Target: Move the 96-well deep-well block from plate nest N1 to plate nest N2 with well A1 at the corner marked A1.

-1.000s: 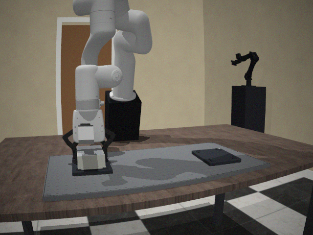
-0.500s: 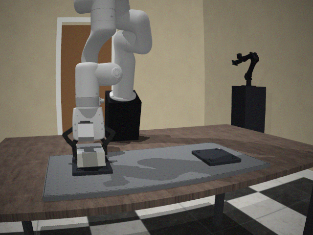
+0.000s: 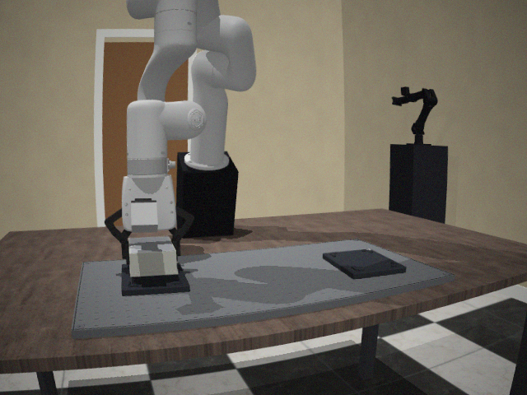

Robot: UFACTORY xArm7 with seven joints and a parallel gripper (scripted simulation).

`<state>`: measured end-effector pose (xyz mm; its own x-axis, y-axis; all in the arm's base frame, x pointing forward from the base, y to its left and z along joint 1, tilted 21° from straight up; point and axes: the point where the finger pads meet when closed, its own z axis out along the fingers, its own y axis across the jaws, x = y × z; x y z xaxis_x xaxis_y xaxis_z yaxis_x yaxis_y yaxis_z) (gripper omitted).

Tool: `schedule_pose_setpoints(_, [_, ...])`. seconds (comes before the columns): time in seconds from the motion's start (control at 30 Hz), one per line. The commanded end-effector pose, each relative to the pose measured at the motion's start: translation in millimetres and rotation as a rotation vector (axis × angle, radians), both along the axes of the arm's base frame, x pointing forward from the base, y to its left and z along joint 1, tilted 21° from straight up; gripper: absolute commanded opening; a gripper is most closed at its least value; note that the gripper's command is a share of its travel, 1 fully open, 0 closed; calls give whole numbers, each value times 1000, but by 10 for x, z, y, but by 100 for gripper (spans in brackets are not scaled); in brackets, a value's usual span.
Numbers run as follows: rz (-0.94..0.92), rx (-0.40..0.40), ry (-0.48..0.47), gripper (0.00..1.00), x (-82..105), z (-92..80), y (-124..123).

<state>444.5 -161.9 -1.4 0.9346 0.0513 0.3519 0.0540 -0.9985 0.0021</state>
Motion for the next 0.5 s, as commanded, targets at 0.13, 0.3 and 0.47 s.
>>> schedule_pose_setpoints(0.13, [-1,-2,-3,0,-4,42,-8])
schedule_pose_setpoints(0.3, [-1,-2,-3,0,-4,42,-8])
schedule_pose_setpoints(0.47, [-1,-2,-3,0,-33,120,-10])
